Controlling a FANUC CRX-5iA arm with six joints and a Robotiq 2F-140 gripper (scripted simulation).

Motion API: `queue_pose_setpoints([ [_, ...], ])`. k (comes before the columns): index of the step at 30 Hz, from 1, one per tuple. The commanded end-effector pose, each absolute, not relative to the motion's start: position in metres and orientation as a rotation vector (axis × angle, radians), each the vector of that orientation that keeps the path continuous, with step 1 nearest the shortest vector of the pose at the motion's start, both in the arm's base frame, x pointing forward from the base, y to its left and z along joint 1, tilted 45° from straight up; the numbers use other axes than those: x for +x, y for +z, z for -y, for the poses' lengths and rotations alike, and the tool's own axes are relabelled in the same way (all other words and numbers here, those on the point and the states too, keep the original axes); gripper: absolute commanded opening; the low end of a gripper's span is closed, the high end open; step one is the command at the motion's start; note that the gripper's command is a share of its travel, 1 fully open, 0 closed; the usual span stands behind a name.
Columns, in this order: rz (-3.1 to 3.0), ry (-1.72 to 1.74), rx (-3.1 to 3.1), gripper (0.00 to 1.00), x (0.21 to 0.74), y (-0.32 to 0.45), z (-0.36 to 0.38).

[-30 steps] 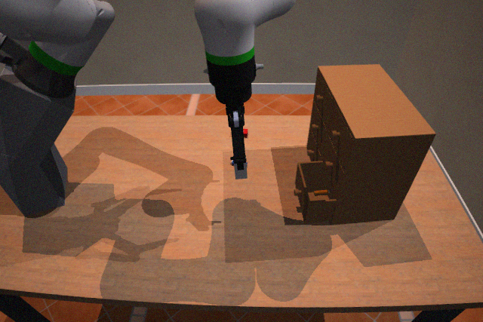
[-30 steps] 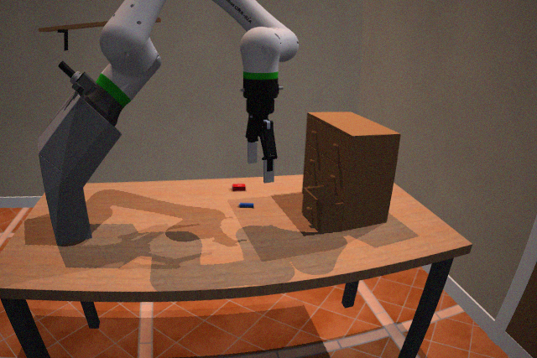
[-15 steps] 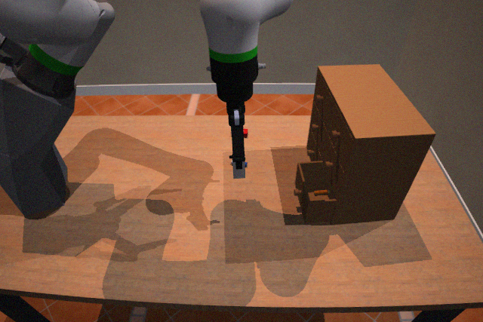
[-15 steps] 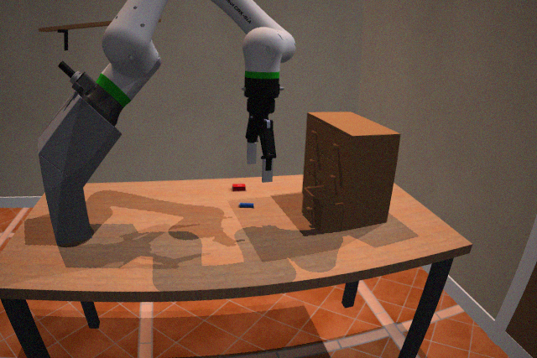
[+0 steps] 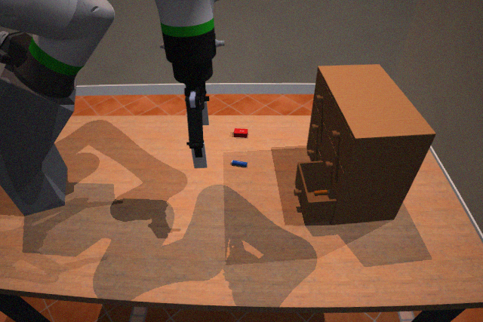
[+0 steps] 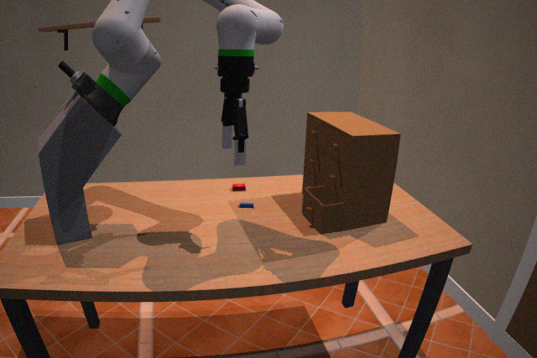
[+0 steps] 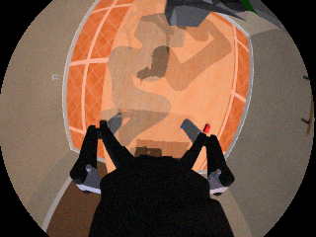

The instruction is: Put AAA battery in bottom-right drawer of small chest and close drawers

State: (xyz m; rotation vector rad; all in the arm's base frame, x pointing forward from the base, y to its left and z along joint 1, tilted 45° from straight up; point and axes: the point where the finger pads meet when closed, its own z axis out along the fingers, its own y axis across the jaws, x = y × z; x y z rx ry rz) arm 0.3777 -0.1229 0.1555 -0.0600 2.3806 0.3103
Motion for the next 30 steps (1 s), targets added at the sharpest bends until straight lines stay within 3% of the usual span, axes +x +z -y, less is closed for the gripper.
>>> queue_pose_setpoints([
  [1,-2.368,0.323,-0.067,1.0,0.362,0.158,0.128],
  [10,-2.265,0.322,-0.051,1.0,0.374,0.157,0.124],
  [30,-1.582,0.268,0.073,1.0,0.465,0.16,0.111],
])
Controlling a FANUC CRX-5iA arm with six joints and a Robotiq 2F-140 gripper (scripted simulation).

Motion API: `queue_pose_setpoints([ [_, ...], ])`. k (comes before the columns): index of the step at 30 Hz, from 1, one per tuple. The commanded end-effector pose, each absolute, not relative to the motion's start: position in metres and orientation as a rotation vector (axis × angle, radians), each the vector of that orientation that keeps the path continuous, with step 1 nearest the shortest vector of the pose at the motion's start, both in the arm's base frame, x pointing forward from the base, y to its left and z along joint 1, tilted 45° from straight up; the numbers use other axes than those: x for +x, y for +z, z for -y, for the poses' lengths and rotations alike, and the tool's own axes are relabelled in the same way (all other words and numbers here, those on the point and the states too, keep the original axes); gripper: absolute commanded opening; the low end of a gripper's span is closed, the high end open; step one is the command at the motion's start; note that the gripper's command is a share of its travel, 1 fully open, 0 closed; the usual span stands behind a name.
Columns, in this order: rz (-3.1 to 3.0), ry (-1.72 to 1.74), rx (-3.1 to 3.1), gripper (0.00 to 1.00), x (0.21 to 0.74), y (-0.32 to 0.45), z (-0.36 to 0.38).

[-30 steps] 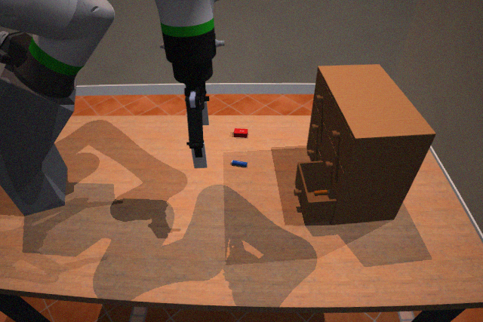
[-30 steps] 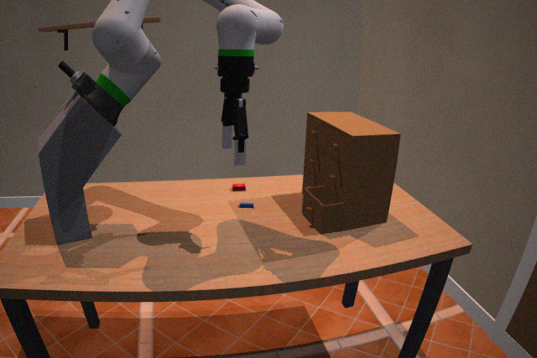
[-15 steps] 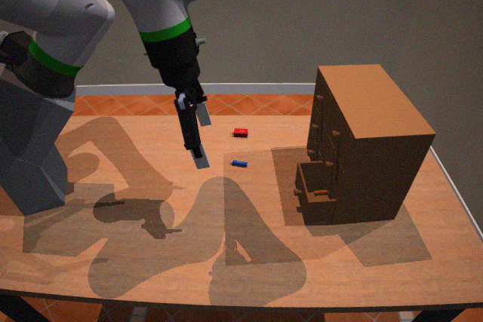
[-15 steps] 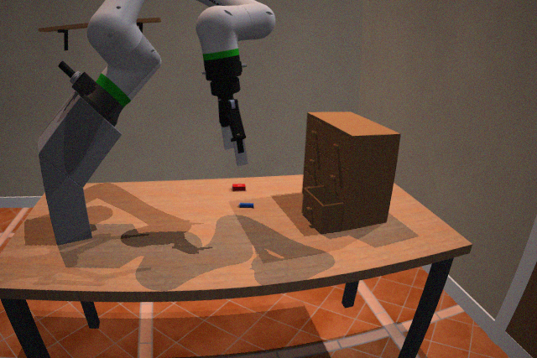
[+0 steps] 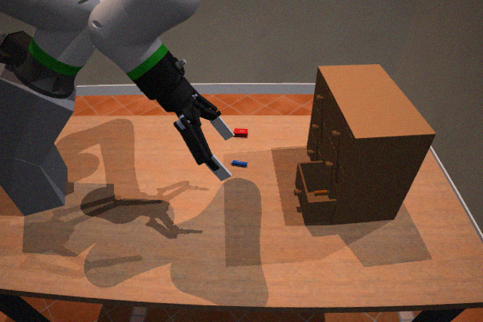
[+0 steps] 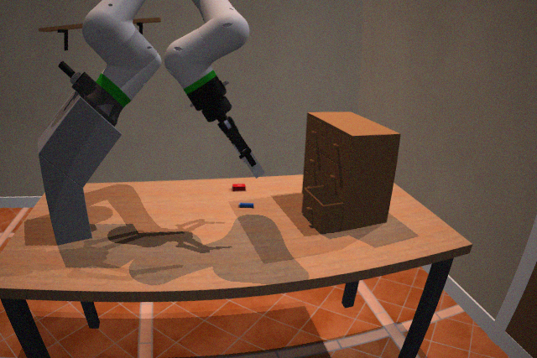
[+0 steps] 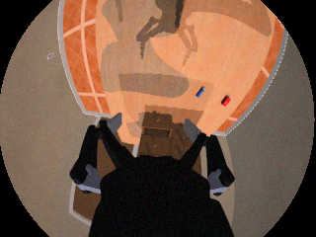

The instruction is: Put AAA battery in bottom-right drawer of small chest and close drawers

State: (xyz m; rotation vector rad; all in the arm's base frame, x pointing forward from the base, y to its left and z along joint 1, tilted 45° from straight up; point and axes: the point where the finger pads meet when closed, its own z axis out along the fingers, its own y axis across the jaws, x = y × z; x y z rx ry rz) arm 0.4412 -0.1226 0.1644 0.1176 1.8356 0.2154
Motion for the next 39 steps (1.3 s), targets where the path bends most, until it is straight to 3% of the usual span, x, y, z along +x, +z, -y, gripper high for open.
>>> queue_pose_setpoints([
  [1,-1.56,0.262,0.082,1.0,0.468,0.159,0.111],
  [20,-1.21,0.248,0.119,1.0,0.503,0.157,0.108],
  [21,-1.191,0.249,0.115,0.0,0.503,0.157,0.108],
  [39,-1.158,0.25,0.107,0.0,0.503,0.157,0.108],
])
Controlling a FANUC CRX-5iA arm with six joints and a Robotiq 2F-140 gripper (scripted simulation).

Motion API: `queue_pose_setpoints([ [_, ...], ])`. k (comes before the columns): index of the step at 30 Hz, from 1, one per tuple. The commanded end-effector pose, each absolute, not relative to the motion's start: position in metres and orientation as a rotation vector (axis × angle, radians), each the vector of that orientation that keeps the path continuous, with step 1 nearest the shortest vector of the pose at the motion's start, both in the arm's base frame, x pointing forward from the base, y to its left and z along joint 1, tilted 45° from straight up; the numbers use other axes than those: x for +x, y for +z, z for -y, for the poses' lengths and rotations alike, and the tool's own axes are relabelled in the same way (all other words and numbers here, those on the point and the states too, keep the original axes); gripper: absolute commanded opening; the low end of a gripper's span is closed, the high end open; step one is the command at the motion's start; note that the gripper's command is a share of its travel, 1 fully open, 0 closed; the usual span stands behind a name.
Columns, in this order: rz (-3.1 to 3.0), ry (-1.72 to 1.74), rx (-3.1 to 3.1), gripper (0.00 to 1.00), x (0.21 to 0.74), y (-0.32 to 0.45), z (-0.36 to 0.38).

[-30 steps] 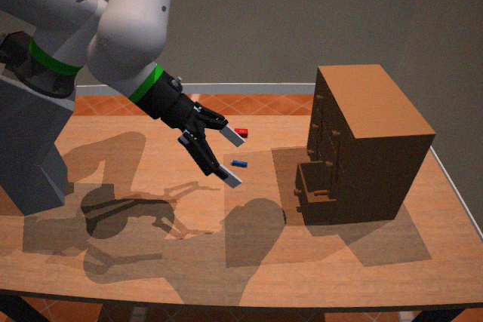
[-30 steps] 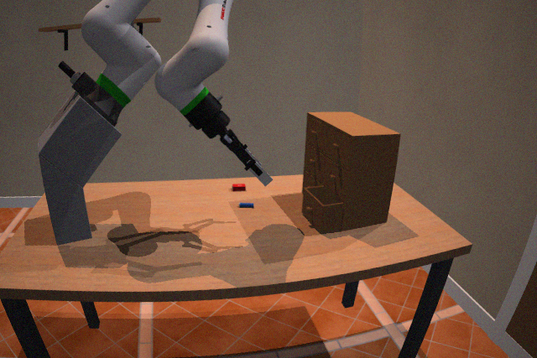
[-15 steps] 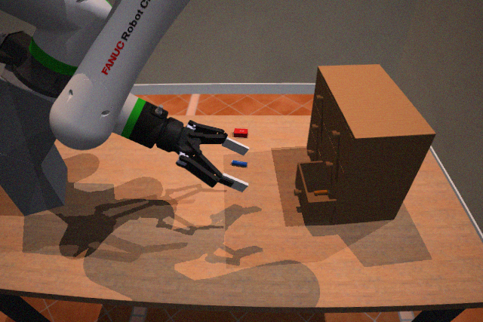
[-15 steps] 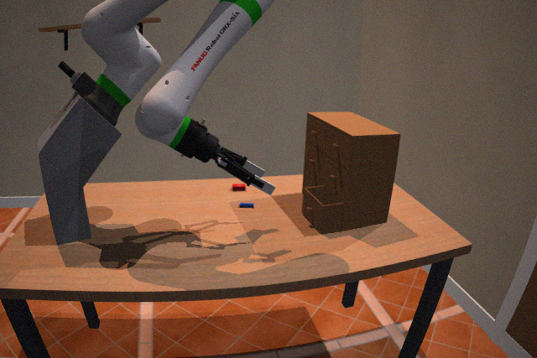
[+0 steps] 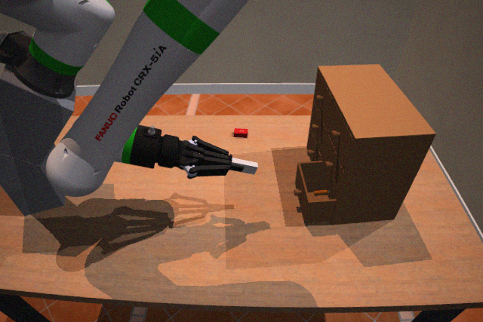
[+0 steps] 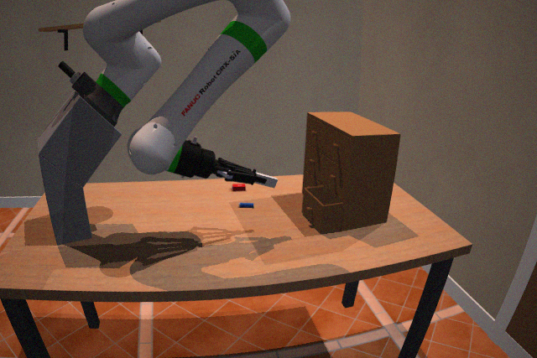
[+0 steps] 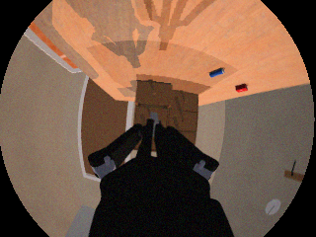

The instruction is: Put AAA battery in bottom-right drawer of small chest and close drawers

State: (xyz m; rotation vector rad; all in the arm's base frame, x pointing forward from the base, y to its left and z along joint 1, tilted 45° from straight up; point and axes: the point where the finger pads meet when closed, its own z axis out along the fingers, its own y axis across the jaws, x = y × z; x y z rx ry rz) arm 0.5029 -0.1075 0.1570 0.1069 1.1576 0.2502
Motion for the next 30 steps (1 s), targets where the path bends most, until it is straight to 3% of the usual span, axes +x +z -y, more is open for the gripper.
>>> queue_pose_setpoints([
  [1,-1.158,0.25,0.107,0.0,0.503,0.157,0.108],
  [19,-1.158,0.25,0.107,0.0,0.533,0.15,0.102],
  [30,-1.158,0.25,0.107,0.0,0.595,0.136,0.09],
])
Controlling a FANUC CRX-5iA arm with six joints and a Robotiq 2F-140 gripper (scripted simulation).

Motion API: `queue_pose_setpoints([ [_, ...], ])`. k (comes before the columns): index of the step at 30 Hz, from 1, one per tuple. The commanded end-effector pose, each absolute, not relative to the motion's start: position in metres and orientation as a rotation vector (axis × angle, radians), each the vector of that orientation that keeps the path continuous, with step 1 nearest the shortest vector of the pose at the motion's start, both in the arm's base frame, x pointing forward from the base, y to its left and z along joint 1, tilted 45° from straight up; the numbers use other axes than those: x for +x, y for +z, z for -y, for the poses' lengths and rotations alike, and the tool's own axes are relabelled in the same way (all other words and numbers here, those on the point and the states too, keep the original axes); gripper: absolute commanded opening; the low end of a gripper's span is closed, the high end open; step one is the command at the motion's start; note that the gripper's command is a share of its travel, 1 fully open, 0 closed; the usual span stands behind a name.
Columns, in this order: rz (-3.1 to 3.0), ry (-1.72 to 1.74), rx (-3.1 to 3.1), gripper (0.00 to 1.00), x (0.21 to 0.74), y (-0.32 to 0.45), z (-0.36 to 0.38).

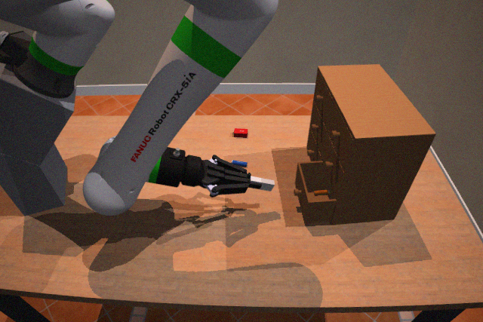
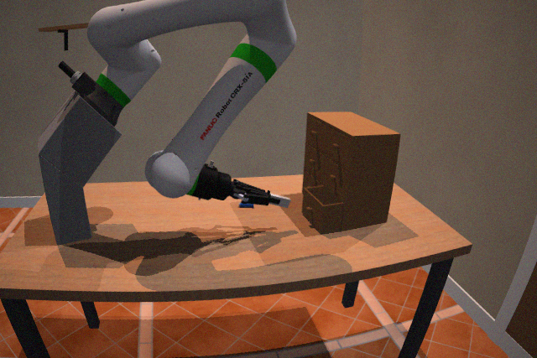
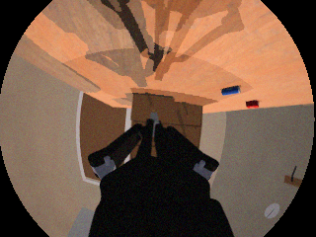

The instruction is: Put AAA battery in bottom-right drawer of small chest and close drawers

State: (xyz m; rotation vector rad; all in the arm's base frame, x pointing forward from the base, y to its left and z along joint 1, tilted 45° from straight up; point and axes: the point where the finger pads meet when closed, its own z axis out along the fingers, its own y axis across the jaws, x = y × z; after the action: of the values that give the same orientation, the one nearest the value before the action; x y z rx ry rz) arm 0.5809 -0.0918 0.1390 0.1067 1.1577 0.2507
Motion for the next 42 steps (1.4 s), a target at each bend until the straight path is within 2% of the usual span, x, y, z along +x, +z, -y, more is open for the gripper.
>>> queue_pose_setpoints([
  [1,-1.158,0.25,0.107,0.0,0.6,0.135,0.089],
  [11,-1.158,0.25,0.107,0.0,0.618,0.13,0.085],
  [42,-1.158,0.25,0.107,0.0,0.618,0.131,0.085],
])
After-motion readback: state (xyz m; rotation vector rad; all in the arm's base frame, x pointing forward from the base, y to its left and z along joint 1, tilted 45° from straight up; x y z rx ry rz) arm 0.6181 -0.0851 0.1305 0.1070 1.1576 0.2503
